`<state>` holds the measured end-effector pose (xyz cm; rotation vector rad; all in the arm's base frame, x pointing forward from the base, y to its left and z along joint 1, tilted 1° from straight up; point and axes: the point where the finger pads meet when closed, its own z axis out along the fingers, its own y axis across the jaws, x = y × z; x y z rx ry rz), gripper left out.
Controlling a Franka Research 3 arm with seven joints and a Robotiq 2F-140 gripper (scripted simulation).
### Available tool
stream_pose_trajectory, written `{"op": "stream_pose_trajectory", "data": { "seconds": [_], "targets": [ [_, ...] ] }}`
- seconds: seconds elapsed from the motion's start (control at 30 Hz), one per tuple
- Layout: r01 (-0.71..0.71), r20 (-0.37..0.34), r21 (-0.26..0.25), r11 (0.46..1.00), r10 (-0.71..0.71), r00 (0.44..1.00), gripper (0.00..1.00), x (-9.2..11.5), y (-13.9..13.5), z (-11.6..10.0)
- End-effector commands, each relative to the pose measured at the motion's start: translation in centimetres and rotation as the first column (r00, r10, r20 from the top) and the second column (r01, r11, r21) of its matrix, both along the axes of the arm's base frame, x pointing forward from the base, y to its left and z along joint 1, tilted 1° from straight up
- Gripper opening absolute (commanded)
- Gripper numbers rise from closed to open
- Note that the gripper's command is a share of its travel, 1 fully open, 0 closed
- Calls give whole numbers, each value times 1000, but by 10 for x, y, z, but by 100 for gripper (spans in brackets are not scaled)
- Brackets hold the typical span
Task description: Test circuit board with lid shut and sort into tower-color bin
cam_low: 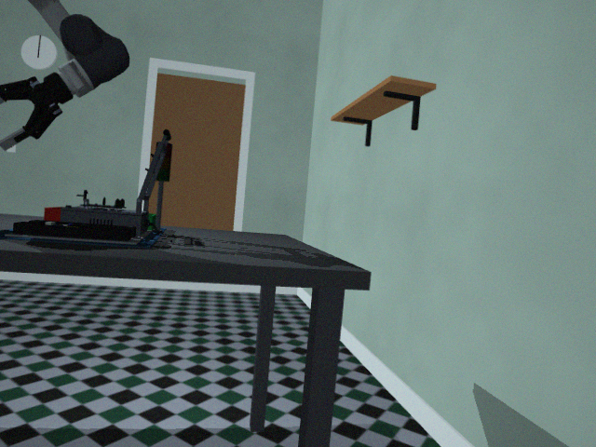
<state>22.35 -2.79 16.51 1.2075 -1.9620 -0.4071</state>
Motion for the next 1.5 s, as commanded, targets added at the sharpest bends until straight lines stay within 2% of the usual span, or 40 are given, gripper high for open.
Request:
{"op": "stream_pose_trajectory", "data": {
  "seconds": [0.0, 0.1, 0.13, 0.4, 0.6, 0.67, 0.7, 0.73, 0.97, 1.17, 1.23, 1.27, 1.47],
  "targets": [
    [-82, 81, 124, 989, 72, 994, 100, 26, -6, -5],
    [-86, 98, 135, 987, 73, 992, 100, 31, -8, -5],
    [-101, 145, 164, 981, 78, 986, 100, 44, -14, -4],
    [-160, 286, 227, 961, 91, 954, 100, 82, -35, 3],
    [-216, 392, 253, 943, 104, 914, 100, 111, -55, 13],
    [-216, 392, 253, 943, 104, 914, 100, 111, -55, 13],
    [-243, 439, 257, 935, 111, 892, 100, 123, -66, 18],
    [-254, 456, 258, 932, 114, 883, 100, 128, -69, 20],
    [-328, 570, 247, 912, 137, 810, 100, 158, -100, 39],
    [-392, 660, 213, 895, 164, 733, 100, 181, -129, 58],
    [-392, 660, 213, 895, 164, 733, 100, 181, -129, 58],
    [-420, 696, 191, 887, 179, 695, 100, 191, -144, 69],
    [-466, 756, 140, 874, 210, 620, 100, 206, -172, 89]
  ]
}}
